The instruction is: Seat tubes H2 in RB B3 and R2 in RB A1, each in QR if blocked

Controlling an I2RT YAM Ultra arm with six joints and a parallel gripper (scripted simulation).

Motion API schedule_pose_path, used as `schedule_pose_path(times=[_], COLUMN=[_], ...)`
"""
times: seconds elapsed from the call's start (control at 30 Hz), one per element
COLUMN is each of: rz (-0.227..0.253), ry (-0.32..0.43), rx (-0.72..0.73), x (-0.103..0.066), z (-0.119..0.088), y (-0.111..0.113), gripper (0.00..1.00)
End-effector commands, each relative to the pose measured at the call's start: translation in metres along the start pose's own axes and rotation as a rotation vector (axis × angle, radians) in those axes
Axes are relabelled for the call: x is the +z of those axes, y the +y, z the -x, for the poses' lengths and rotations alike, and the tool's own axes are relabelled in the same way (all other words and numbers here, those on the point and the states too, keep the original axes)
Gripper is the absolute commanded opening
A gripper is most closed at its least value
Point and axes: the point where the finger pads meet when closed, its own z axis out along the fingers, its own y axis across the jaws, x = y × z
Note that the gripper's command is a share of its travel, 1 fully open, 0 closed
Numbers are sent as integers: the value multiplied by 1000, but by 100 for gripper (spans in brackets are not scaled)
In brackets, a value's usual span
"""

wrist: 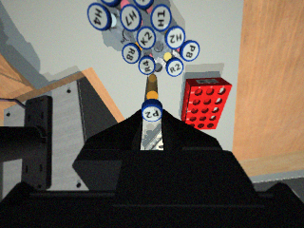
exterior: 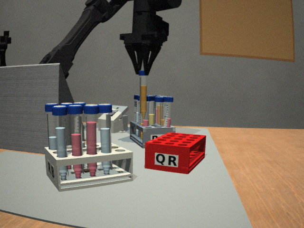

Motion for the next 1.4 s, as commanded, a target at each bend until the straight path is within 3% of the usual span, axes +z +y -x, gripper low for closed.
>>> schedule_pose_path(times=[0.0,0.43,0.47,0.53,0.6,1.37], rz=[-10,-9,-41,-9,-33,-26], ry=[0,0,14,0,11,8], rx=[6,5,-19,6,-13,-7], x=[-8,-9,-17,-9,-12,-12], z=[-4,-16,-15,-19,-30,-84], y=[10,23,14,27,7,-35], gripper=[0,0,0,0,0,0])
